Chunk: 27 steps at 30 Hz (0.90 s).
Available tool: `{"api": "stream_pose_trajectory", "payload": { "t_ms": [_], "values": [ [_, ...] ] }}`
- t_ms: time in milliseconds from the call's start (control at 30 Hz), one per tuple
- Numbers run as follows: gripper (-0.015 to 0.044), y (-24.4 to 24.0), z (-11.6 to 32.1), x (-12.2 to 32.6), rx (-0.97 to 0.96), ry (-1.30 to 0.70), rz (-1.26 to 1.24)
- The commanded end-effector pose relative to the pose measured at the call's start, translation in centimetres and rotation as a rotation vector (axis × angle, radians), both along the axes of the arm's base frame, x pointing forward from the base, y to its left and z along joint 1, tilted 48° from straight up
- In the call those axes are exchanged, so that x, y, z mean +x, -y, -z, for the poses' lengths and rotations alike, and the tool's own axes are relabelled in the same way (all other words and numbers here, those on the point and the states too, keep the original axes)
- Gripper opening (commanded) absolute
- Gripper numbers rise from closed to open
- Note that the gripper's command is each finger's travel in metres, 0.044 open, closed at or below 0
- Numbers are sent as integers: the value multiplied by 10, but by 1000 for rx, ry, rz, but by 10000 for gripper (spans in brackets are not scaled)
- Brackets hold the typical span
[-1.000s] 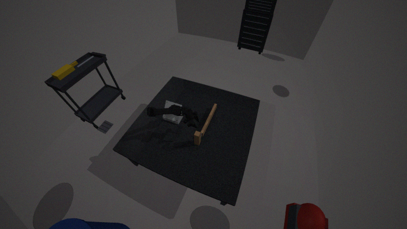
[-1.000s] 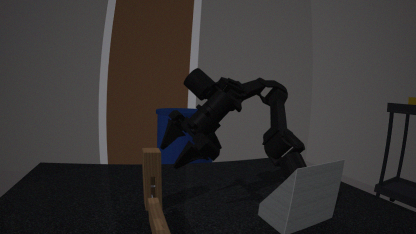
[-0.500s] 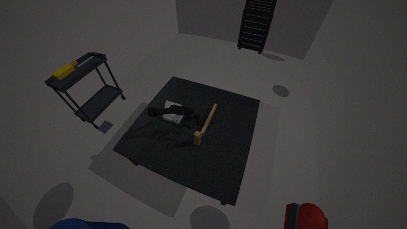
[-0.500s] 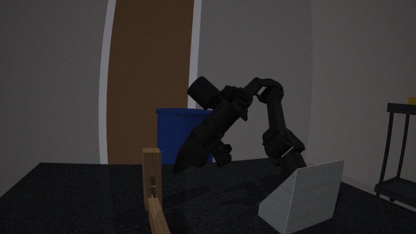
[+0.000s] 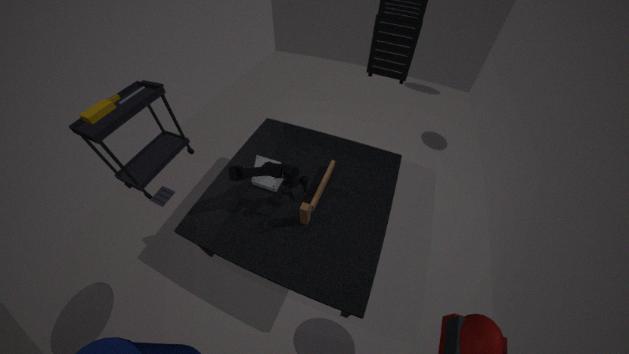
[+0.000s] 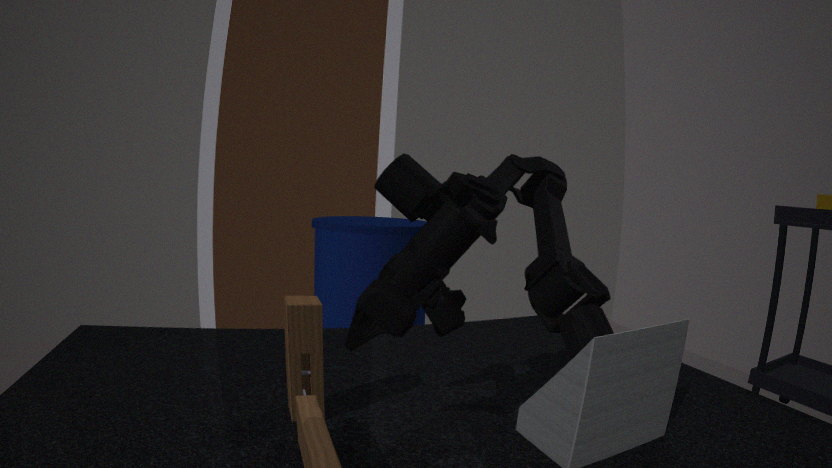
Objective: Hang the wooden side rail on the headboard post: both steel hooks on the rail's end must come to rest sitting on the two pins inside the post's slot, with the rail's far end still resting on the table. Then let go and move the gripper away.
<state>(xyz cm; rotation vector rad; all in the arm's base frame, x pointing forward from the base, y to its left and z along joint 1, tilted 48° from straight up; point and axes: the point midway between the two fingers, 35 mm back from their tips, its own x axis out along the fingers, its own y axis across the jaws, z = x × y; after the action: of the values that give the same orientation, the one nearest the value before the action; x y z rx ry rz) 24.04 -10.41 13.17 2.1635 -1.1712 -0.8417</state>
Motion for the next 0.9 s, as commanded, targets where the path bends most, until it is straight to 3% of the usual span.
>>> {"api": "stream_pose_trajectory", "payload": {
  "t_ms": [0,133,200,867],
  "values": [
    [440,1,1,-1,-2,2,6],
    [440,1,1,-1,-8,-12,4],
    [440,1,4,-1,-59,-124,-8],
    [440,-6,31,4,-772,-1873,-250]
  ]
}}
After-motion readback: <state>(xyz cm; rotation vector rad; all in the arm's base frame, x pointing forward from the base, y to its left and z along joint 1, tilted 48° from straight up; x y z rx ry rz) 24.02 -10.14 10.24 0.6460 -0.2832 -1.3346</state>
